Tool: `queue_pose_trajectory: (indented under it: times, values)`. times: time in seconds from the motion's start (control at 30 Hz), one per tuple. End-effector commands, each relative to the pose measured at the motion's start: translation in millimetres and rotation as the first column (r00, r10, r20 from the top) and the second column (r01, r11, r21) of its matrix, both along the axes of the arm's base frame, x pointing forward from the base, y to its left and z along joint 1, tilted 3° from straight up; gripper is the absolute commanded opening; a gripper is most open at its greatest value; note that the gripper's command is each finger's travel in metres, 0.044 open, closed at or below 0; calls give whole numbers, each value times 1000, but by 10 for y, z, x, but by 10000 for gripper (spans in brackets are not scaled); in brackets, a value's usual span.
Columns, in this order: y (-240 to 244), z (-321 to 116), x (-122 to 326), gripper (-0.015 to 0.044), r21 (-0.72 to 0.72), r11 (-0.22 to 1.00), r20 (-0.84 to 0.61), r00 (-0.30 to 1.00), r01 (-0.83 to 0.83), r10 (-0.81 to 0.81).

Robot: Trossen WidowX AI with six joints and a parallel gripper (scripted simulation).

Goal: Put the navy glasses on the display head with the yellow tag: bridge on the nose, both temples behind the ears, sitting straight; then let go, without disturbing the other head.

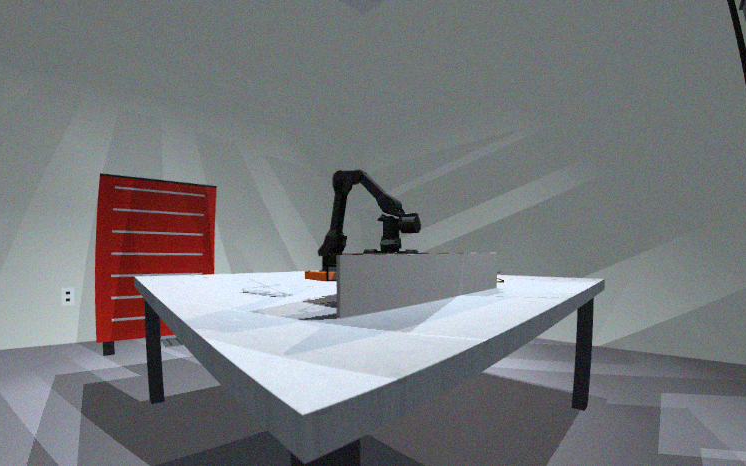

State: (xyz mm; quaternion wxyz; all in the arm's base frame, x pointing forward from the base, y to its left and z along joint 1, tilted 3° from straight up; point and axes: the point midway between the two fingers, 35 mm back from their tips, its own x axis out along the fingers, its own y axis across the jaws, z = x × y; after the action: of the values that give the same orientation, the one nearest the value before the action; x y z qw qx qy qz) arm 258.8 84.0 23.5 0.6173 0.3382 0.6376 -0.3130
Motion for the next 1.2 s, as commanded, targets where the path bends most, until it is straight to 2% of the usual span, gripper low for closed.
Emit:
queue_pose_trajectory:
  times: [0.0, 0.47, 0.77, 1.17]
  values:
    - [-2, 0, -4, 93, 0, 1000, 0, 1000, 0, 0]
    - [-2, 0, -4, 0, 0, 1000, 0, 1000, 0, 0]
    - [-1, 54, 8, 0, 0, 1000, 0, 1000, 0, 0]
    - [-20, 696, 57, 0, 4, 1000, 2, 1000, 3, -3]
